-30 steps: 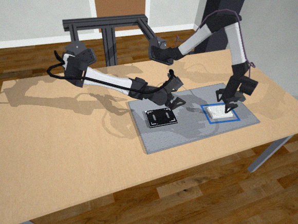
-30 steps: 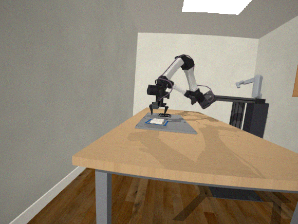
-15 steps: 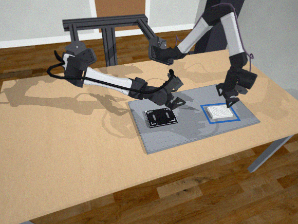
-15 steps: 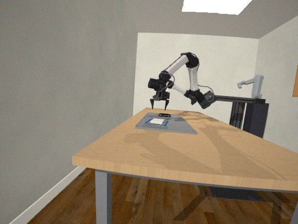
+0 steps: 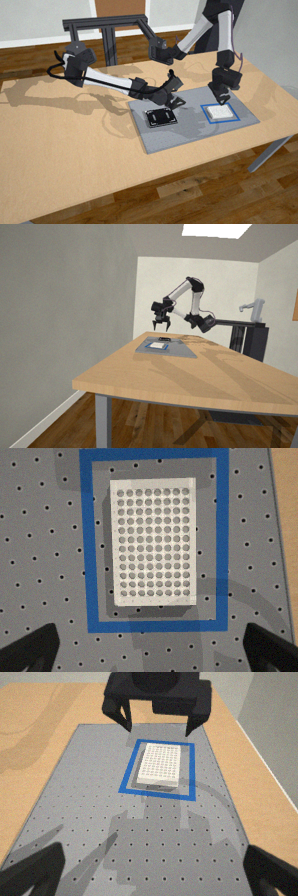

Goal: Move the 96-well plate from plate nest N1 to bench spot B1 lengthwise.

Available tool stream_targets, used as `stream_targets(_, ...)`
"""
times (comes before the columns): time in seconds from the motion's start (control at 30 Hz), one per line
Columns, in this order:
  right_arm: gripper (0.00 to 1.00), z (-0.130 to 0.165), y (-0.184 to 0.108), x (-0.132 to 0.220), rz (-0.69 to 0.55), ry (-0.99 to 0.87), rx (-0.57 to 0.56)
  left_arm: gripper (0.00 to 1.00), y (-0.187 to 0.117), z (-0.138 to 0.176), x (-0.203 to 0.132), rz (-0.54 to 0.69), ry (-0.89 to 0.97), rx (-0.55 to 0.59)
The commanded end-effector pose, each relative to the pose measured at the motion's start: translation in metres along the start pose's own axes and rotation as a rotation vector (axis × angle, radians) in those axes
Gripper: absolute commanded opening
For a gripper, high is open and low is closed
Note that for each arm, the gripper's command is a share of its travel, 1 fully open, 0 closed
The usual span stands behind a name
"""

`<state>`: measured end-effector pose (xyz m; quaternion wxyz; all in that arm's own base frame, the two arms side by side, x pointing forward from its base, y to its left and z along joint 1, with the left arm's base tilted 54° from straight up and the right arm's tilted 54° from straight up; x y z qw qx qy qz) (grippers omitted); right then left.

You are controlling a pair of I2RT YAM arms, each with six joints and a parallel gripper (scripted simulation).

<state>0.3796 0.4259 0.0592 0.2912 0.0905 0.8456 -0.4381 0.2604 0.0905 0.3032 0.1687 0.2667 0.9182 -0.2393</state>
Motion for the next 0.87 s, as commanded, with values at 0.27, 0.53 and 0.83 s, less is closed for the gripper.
stream_targets(0.27, 1.00, -0.0169, -0.0062, -0.0142, 0.055, 0.002, -0.024, 1.00, -0.0099, -0.0126, -0.0027, 0.014, -0.055, -0.089)
stream_targets(0.53, 1.00, -0.0169, -0.0062, -0.0142, 0.055, 0.002, -0.024, 1.00, -0.0097, -0.0123, -0.0027, 0.014, -0.055, -0.089)
stream_targets(0.83, 1.00, -0.0169, -0.0062, -0.0142, 0.055, 0.002, -0.024, 1.00, -0.0097, -0.0123, -0.0027, 0.014, -0.055, -0.089)
Point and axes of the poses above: on each arm, the point where the finger pads meet when closed, its own y axis out along the fingers, its own x axis across the jaws, z = x × y, the point moved 5 cm from there along -y, back along the fingers, and after that the axes turned 7 degrees about y, right-handed, at the moved point
